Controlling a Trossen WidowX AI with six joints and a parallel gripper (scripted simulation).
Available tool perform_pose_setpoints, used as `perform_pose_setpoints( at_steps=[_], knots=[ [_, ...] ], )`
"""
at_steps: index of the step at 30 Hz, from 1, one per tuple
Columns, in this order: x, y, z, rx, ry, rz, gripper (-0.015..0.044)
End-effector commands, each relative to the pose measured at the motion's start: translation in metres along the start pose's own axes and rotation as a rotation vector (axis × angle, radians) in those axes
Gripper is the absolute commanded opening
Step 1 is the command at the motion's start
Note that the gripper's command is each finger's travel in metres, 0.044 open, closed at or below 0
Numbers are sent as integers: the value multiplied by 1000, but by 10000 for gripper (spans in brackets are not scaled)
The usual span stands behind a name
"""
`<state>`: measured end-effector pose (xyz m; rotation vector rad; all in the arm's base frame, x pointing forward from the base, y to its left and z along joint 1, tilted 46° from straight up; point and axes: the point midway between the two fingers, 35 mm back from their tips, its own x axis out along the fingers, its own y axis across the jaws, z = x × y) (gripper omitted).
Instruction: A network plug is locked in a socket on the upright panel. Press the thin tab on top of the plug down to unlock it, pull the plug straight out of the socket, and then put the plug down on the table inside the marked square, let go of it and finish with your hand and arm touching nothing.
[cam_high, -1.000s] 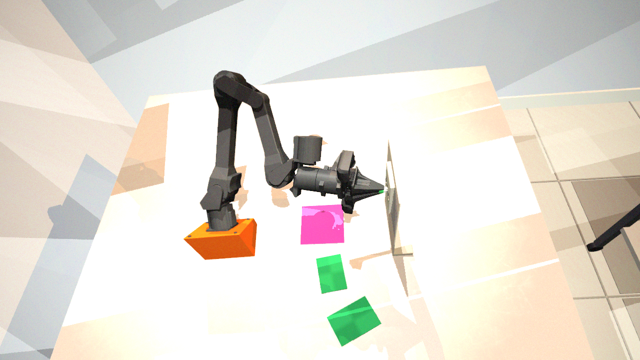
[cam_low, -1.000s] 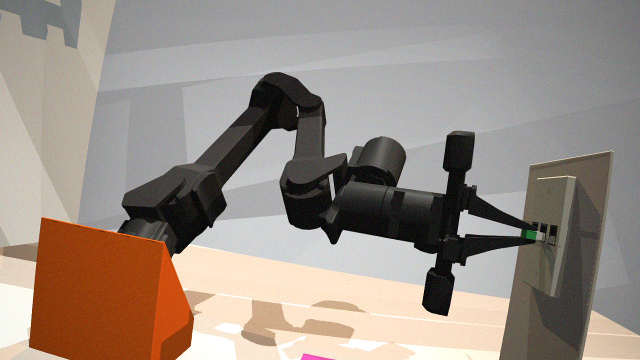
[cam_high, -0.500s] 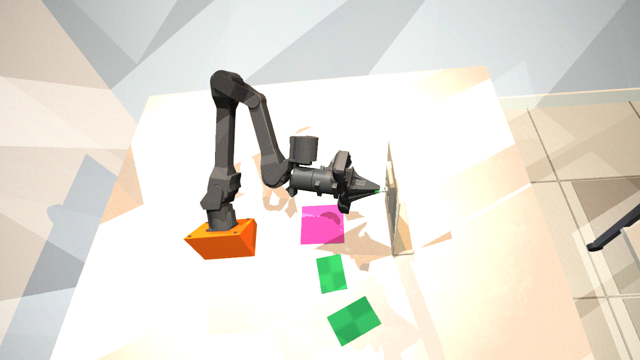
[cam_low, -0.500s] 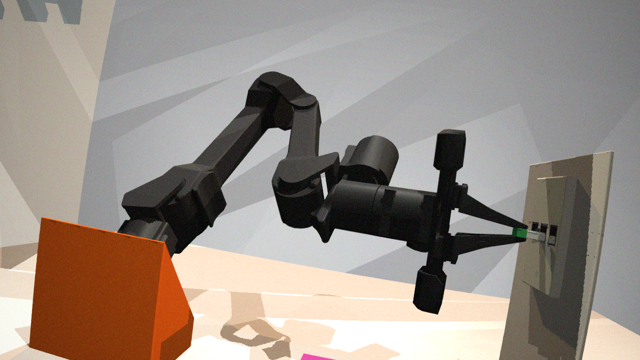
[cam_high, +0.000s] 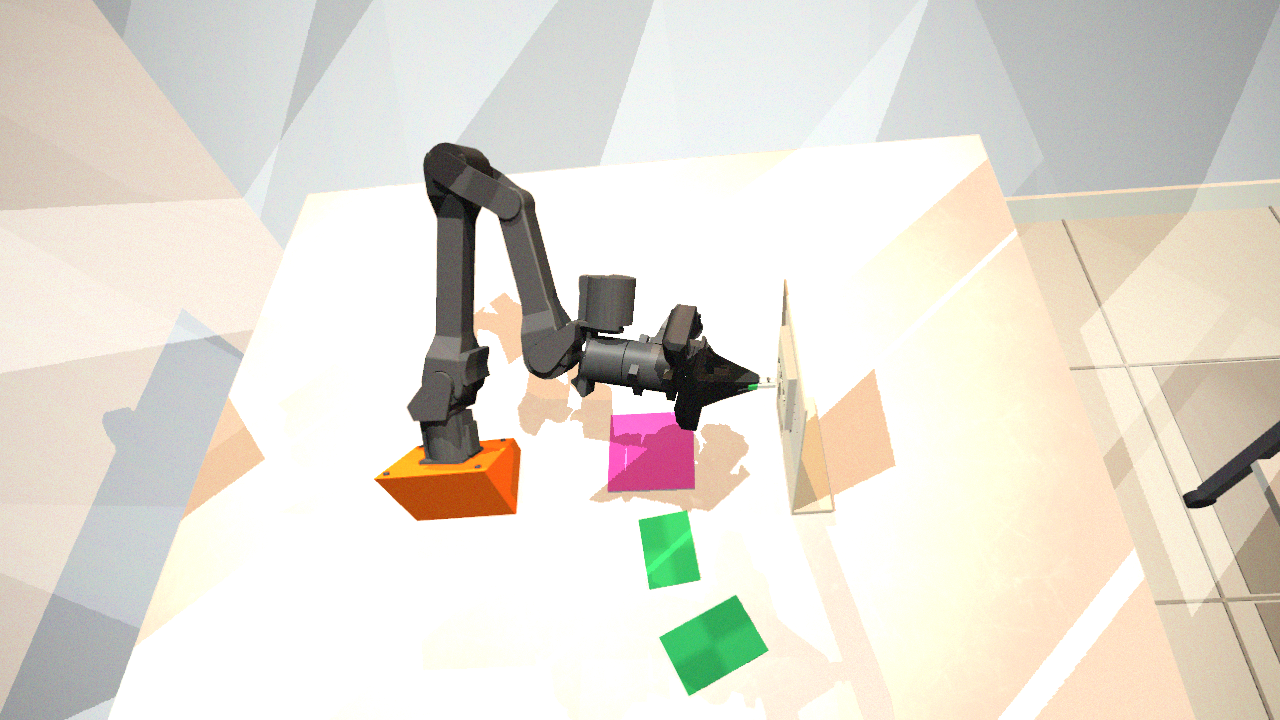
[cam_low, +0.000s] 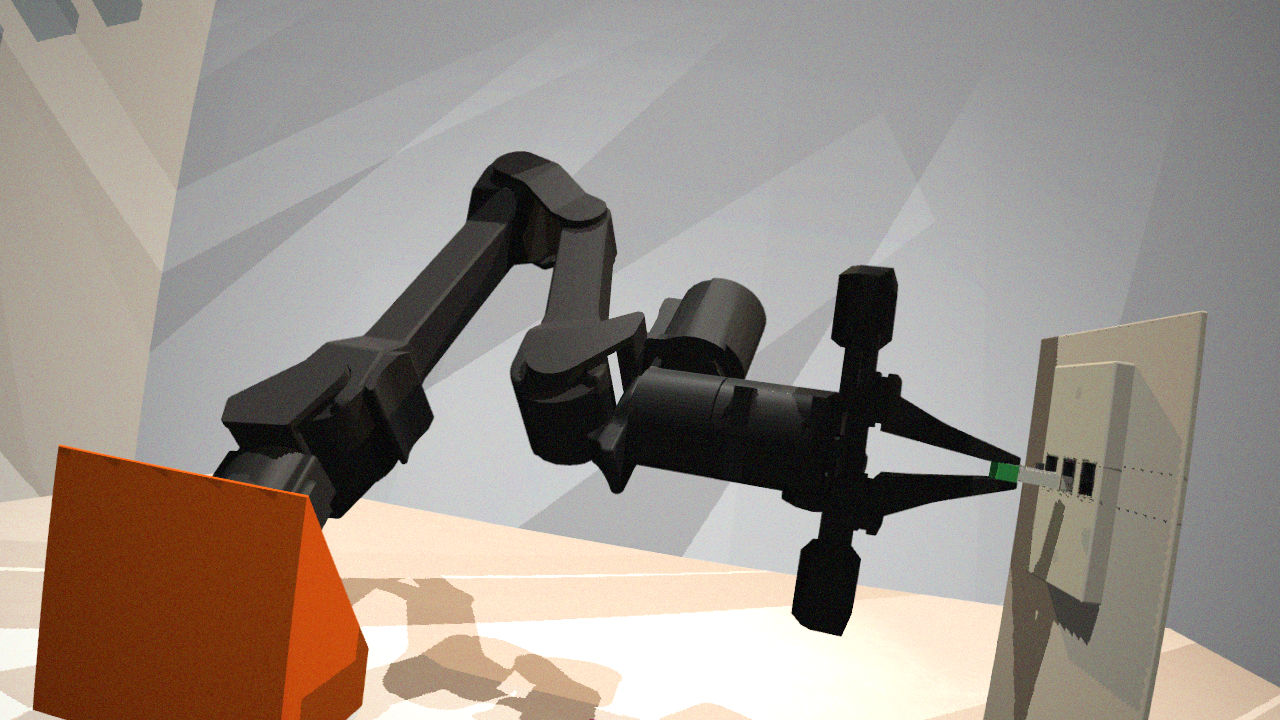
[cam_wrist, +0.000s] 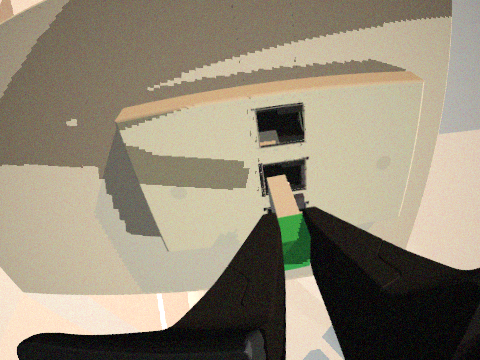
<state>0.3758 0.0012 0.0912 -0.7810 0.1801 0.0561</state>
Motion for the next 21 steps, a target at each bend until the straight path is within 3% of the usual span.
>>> perform_pose_setpoints(
  at_steps=[1,21],
  knots=[
    [-3,1,-1,2,-1,4,0],
    [-15,1,-4,2,-1,4,0]
  ],
)
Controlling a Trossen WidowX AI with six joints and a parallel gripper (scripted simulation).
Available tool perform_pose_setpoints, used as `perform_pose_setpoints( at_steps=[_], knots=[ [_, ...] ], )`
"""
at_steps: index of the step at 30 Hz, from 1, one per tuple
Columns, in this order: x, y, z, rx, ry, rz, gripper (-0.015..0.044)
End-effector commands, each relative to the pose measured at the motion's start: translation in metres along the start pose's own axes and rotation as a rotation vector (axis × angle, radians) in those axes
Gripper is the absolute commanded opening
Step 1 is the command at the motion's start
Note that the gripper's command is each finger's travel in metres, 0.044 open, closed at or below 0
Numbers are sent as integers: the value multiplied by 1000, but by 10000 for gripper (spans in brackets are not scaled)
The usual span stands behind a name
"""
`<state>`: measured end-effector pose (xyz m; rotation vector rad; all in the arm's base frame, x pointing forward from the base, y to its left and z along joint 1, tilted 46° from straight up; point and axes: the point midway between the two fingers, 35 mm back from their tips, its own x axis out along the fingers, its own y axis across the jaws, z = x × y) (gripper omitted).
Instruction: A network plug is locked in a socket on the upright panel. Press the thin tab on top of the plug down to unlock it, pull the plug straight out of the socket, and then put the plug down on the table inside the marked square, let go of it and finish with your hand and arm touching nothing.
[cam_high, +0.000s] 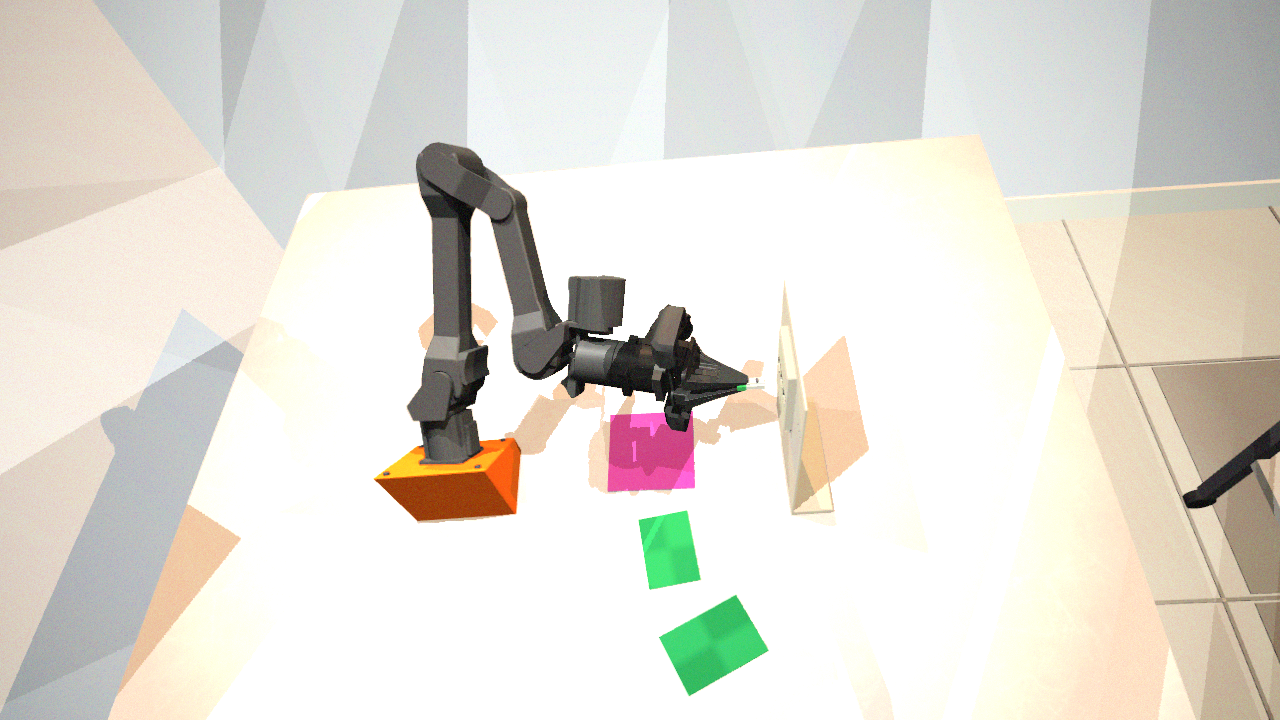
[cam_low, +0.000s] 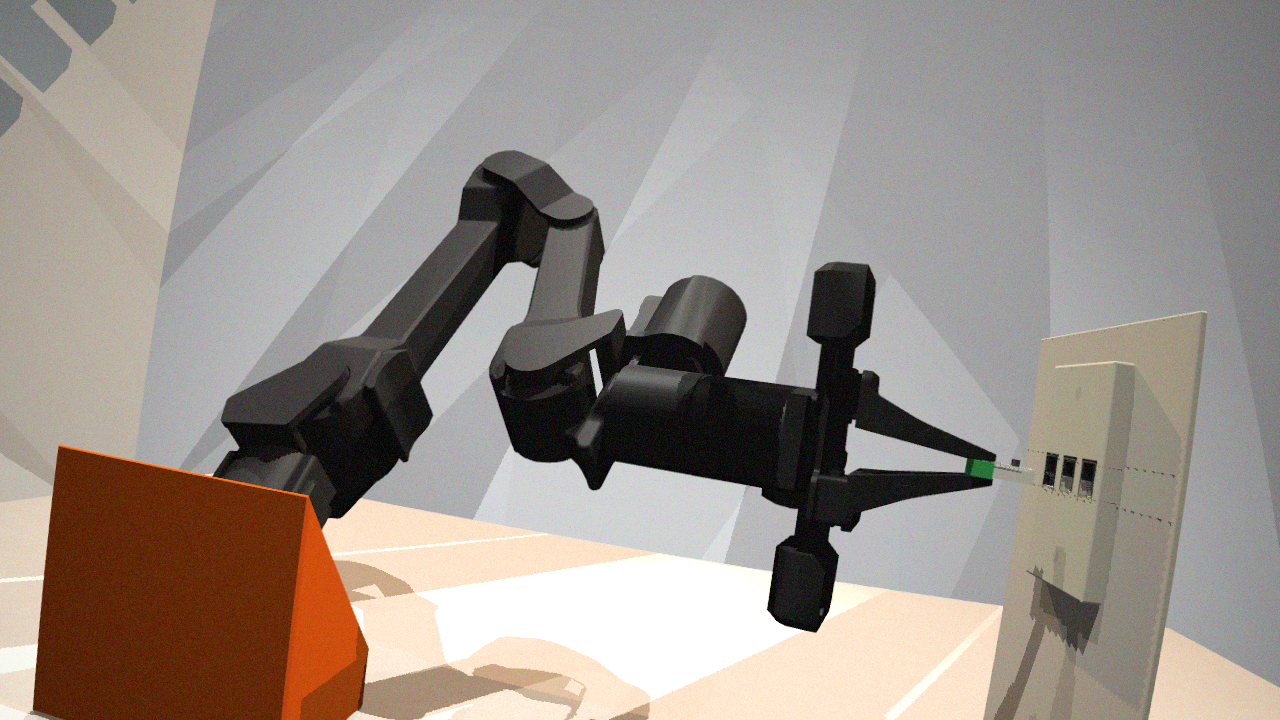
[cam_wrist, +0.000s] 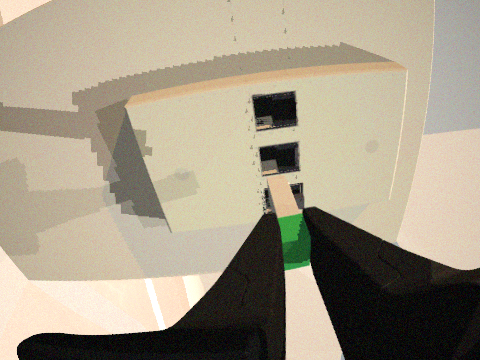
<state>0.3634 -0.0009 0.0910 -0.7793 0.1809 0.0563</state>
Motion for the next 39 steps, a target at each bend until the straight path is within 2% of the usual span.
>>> perform_pose_setpoints(
  at_steps=[1,39],
  knots=[
    [-3,1,-1,0,-1,4,0],
    [-25,1,-7,0,-1,4,0]
  ],
)
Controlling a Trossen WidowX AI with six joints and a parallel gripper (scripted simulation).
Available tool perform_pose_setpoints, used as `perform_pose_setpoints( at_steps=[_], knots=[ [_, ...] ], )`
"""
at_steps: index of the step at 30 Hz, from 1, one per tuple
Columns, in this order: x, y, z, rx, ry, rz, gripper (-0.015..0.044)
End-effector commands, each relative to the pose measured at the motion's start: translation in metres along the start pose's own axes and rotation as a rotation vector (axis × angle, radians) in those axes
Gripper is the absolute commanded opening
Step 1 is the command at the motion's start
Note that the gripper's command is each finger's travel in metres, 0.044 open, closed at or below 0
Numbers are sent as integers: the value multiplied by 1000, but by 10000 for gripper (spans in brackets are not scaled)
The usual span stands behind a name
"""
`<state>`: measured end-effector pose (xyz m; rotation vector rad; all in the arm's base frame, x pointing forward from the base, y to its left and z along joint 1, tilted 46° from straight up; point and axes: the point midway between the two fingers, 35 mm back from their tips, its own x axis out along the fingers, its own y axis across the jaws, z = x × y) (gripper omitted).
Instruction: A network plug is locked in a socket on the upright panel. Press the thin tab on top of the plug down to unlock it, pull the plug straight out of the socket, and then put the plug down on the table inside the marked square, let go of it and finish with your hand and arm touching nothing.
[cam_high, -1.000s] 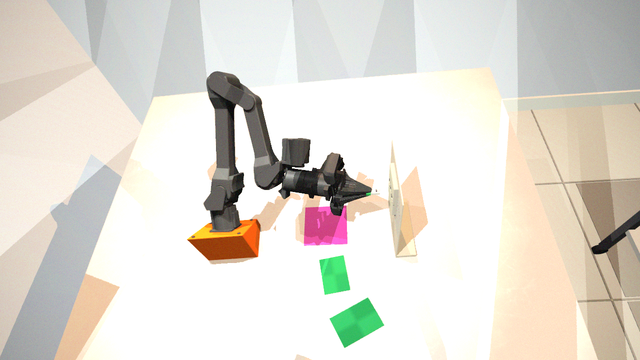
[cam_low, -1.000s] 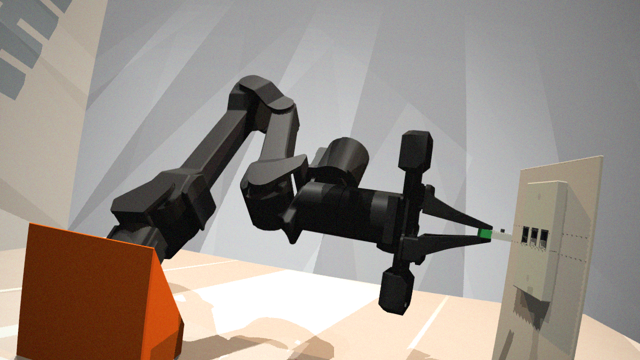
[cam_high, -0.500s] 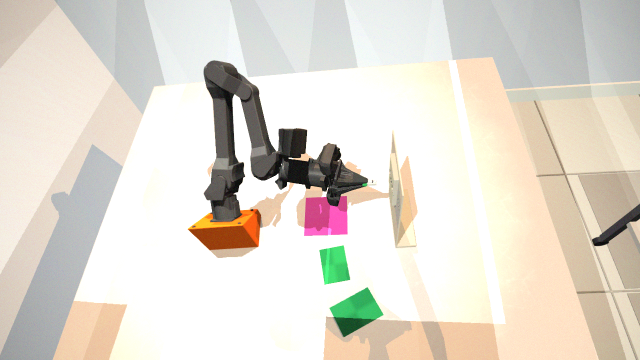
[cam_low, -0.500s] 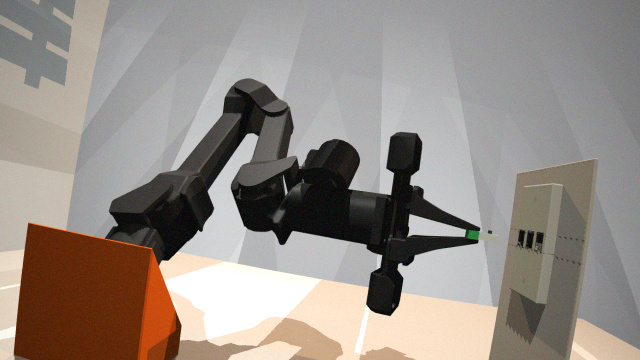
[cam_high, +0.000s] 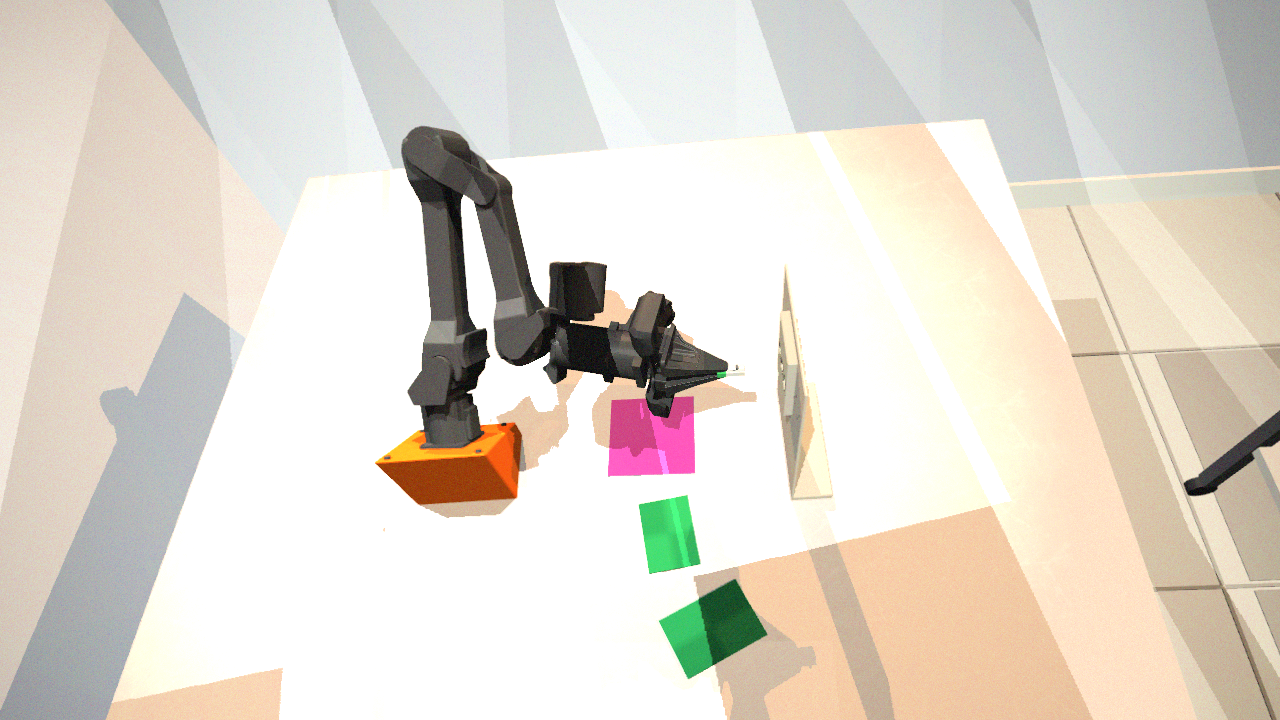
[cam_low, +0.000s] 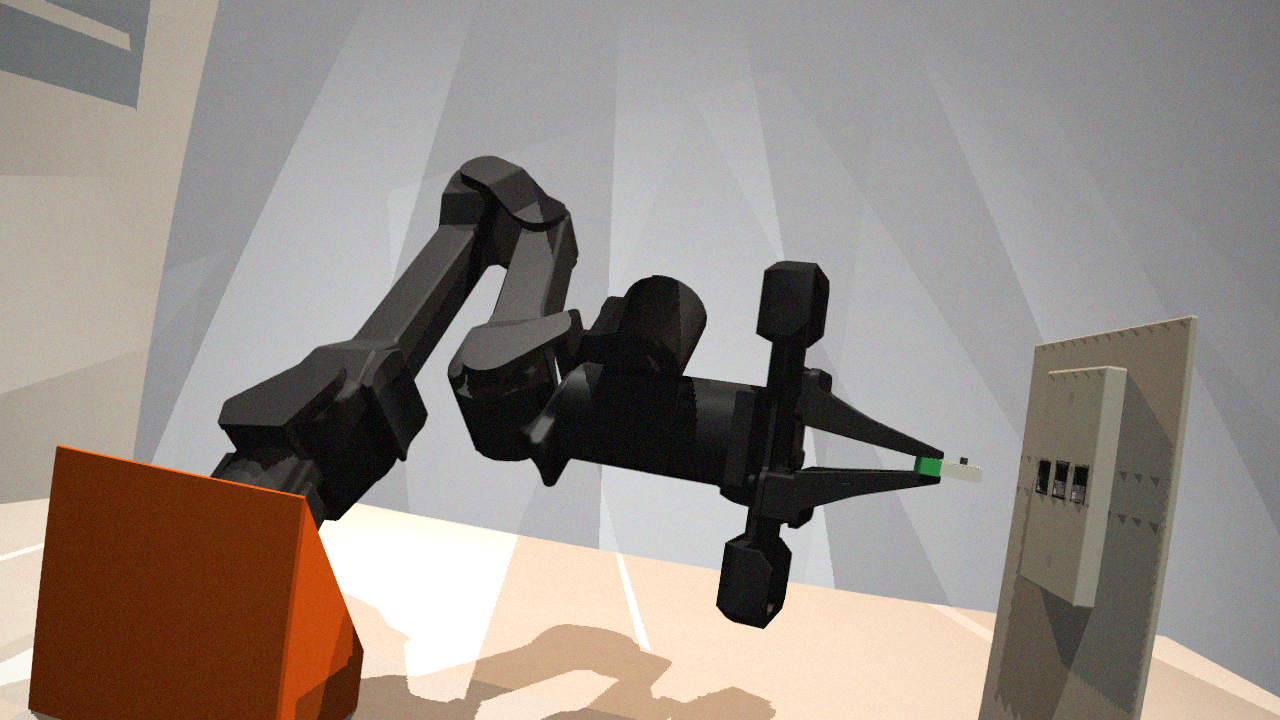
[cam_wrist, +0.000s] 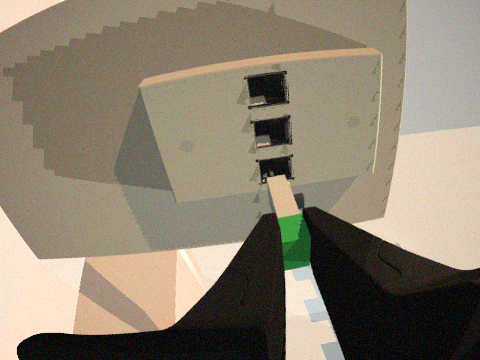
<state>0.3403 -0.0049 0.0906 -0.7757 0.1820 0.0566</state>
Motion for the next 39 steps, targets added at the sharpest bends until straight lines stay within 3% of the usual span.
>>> perform_pose_setpoints(
  at_steps=[1,15,39],
  knots=[
    [-3,1,-1,-4,-1,3,0],
    [-8,-1,-2,0,0,0,0],
    [-23,-50,-8,-6,1,4,0]
  ],
)
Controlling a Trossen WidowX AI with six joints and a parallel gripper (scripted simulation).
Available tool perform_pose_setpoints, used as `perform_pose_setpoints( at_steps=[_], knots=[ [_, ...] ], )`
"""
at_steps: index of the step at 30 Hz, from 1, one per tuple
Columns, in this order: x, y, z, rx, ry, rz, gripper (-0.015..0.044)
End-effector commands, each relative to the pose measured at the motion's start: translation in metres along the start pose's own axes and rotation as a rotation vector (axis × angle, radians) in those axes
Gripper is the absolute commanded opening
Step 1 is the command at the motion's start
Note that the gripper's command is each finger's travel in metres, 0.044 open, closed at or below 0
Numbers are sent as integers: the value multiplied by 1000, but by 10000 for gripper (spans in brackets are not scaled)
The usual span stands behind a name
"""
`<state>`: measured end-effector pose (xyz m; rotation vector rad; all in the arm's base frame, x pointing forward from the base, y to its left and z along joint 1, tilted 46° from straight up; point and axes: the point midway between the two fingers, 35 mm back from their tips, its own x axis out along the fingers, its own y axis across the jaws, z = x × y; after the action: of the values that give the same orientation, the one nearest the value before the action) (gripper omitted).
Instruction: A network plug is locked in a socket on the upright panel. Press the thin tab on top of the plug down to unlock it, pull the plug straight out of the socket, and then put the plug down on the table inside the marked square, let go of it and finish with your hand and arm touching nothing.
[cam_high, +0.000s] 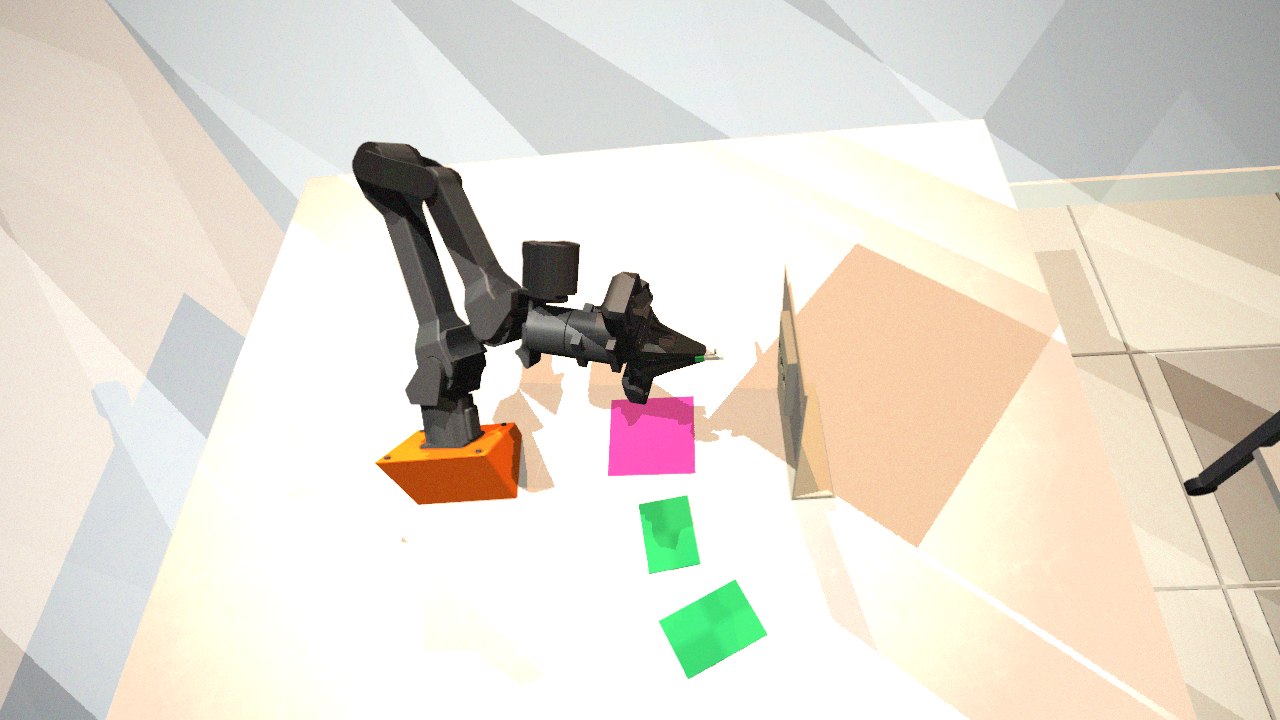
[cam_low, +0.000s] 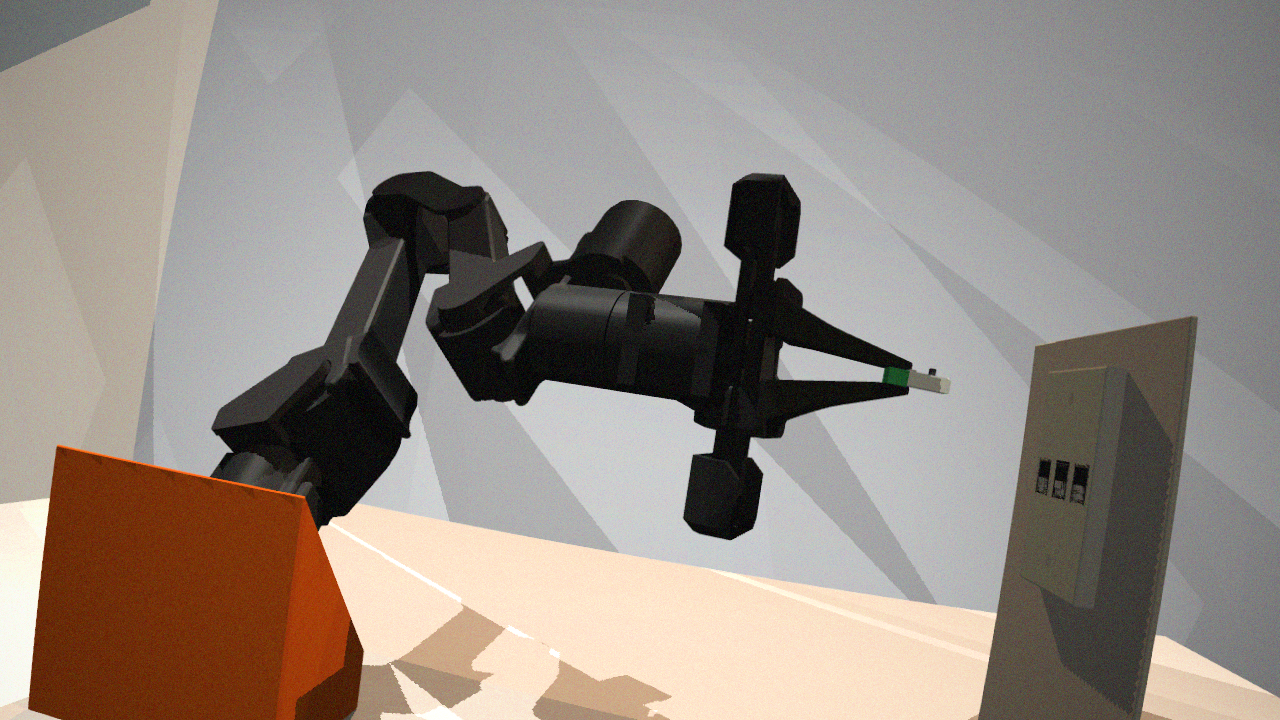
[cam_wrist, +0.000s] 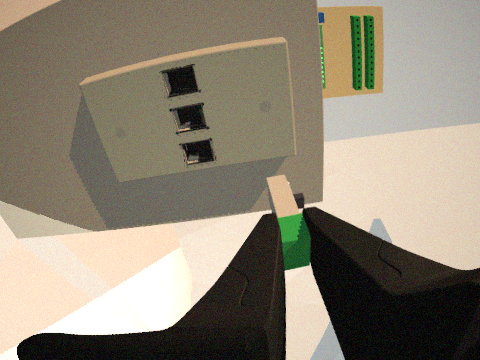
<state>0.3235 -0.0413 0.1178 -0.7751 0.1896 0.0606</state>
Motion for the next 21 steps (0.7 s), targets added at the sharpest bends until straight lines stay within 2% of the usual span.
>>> perform_pose_setpoints(
  at_steps=[1,9,21],
  knots=[
    [-3,-9,1,-6,-5,-3,0],
    [-7,-14,-1,-17,-3,16,0],
    [-8,43,-18,-165,-11,353,0]
  ],
)
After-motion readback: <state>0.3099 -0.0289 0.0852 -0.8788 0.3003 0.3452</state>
